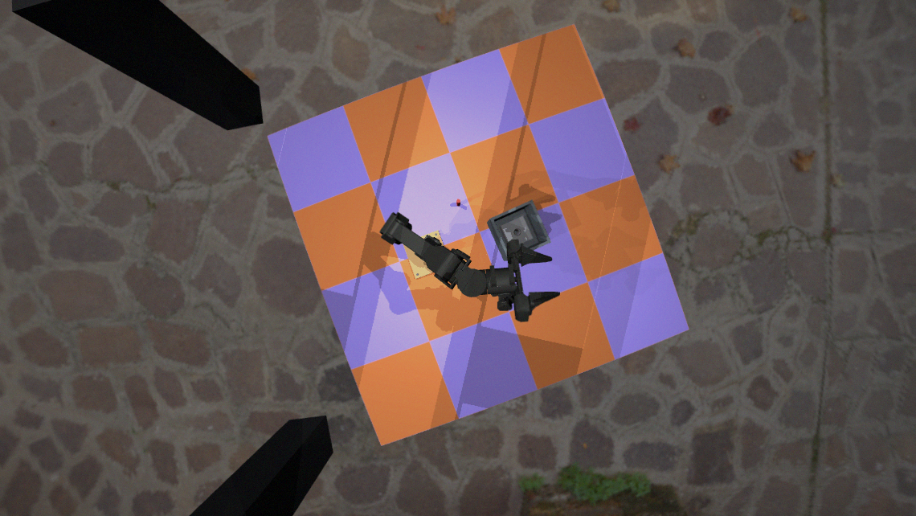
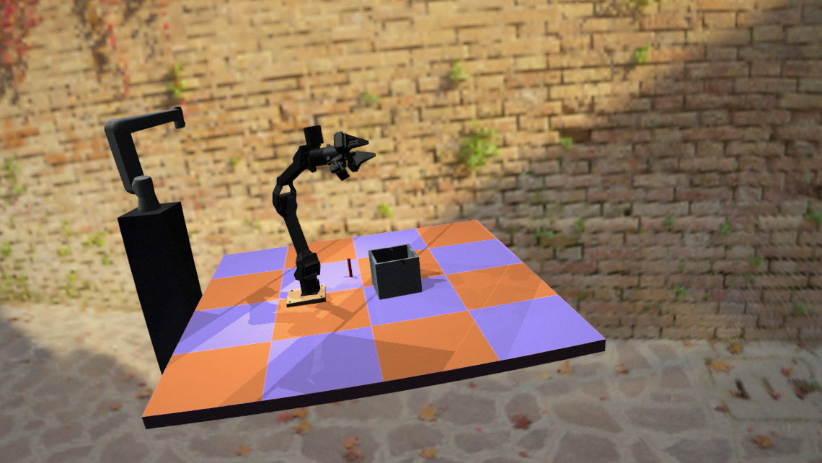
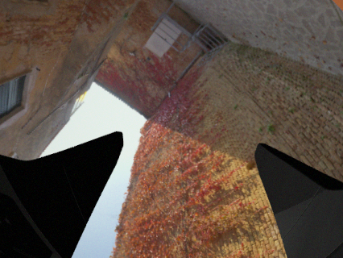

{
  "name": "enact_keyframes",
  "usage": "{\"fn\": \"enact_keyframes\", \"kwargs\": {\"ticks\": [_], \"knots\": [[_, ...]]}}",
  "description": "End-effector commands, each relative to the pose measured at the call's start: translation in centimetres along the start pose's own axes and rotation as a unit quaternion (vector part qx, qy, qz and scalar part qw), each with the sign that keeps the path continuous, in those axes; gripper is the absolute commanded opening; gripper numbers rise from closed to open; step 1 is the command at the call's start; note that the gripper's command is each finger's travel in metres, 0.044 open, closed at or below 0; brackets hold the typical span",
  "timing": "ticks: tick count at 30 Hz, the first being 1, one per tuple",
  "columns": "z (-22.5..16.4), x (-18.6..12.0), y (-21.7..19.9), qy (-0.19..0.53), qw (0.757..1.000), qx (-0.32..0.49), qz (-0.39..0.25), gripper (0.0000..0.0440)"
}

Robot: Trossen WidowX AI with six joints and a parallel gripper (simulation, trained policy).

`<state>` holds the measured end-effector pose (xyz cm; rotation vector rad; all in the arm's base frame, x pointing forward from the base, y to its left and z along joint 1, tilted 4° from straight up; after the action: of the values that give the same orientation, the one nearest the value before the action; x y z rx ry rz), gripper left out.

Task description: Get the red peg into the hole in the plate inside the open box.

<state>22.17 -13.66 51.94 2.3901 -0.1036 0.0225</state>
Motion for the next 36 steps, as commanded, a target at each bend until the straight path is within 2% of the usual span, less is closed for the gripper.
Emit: {"fn": "enact_keyframes", "kwargs": {"ticks": [1, 17, 36], "knots": [[-0.1, 0.5, -1.7, -0.003, 0.999, 0.021, -0.024, 0.0439], [-0.5, 1.7, -8.5, -0.013, 0.989, 0.068, -0.131, 0.0440], [-1.2, 0.6, -16.8, -0.020, 0.960, 0.068, -0.270, 0.0440]]}}
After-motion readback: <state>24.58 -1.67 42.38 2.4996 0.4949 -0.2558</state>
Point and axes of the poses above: the point midway between the two fingers, 35 mm back from their tips, its own x axis out along the fingers, its own y axis across the jaws, z = x × y, the point moved 7 cm from there along -x, back along the fingers, and after that the axes turned 10 degrees about -x, right-handed, at the moved point
